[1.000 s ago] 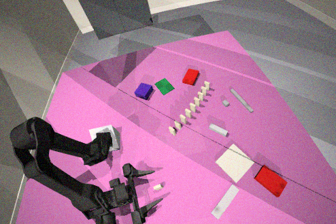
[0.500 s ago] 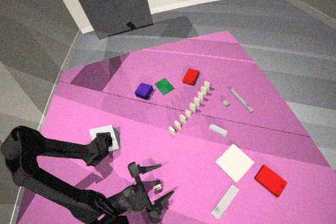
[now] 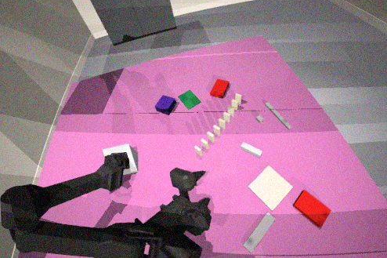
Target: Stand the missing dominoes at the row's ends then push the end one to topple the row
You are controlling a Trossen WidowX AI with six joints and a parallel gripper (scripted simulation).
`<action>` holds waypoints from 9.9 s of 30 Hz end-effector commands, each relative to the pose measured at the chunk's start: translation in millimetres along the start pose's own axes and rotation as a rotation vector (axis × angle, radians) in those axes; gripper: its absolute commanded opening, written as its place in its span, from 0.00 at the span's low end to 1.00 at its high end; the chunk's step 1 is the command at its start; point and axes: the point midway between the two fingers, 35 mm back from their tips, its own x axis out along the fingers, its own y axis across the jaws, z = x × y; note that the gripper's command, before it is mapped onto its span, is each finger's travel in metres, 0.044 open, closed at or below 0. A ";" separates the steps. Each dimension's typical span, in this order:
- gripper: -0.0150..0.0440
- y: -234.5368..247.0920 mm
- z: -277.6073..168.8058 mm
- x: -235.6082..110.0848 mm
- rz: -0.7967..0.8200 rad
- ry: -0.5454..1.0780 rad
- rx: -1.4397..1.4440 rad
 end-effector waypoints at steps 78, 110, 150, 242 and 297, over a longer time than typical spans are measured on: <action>0.44 -78.7 -59.7 -36.5 -1.055 -0.003 0.905; 0.44 77.9 -16.4 -39.4 -0.758 0.364 0.073; 0.44 96.3 -80.1 73.6 -0.524 0.890 -0.962; 0.25 79.9 -91.3 27.6 -0.987 0.256 0.463; 0.25 21.6 -124.7 70.9 -0.989 0.253 0.463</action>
